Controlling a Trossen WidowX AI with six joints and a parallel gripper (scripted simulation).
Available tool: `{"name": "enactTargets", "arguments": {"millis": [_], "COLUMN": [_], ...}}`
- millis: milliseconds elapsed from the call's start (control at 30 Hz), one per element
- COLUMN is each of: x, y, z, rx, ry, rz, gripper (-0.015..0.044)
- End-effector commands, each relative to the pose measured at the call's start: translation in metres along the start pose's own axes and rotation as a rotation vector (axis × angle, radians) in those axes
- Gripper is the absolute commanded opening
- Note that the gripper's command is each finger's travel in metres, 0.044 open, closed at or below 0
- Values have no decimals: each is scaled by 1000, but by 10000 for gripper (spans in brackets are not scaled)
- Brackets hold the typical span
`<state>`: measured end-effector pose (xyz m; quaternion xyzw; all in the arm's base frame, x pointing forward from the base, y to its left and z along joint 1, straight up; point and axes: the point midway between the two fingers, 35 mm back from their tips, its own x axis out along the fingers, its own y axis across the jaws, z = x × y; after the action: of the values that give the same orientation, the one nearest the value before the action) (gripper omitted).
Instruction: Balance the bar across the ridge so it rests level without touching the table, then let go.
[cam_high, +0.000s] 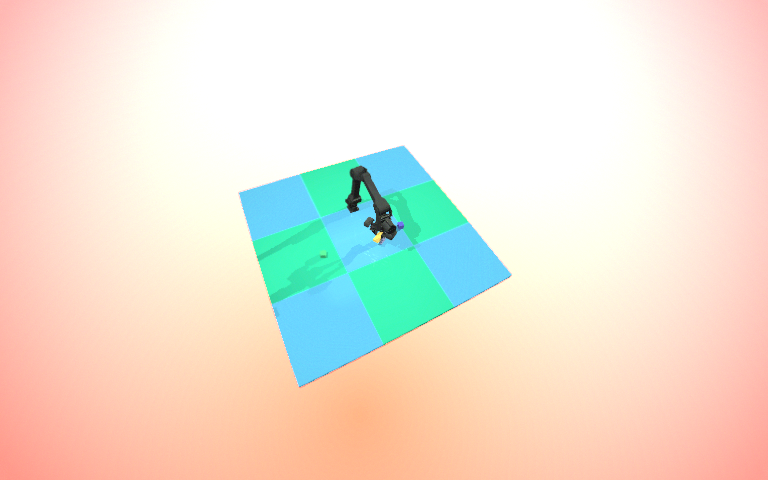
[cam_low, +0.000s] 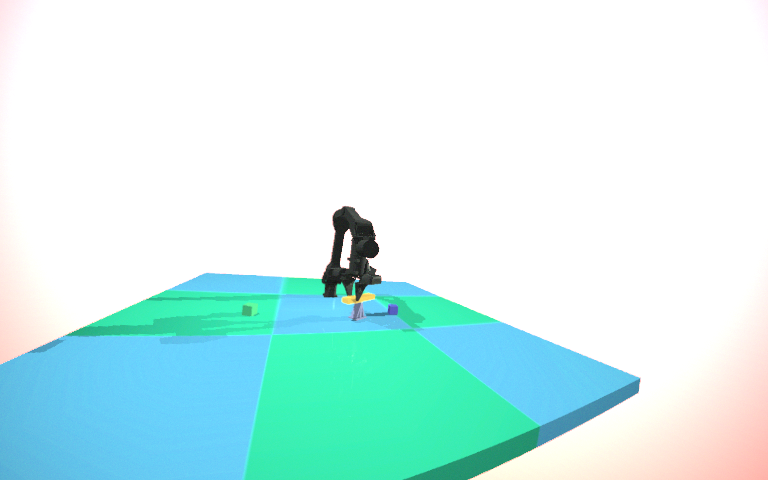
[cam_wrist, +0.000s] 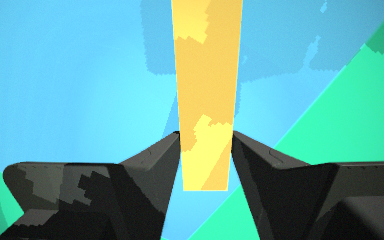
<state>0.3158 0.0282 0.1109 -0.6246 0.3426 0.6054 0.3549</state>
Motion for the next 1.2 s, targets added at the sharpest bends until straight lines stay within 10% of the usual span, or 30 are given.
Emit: {"name": "enactTargets", "arguments": {"millis": [0, 667, 1000, 1167], "x": [0, 0, 0, -16], "y": [0, 0, 0, -2], "z": [0, 0, 0, -1], "rx": [0, 0, 0, 0], "ry": [0, 0, 0, 0], "rz": [0, 0, 0, 0], "gripper": [172, 185, 440, 440]}}
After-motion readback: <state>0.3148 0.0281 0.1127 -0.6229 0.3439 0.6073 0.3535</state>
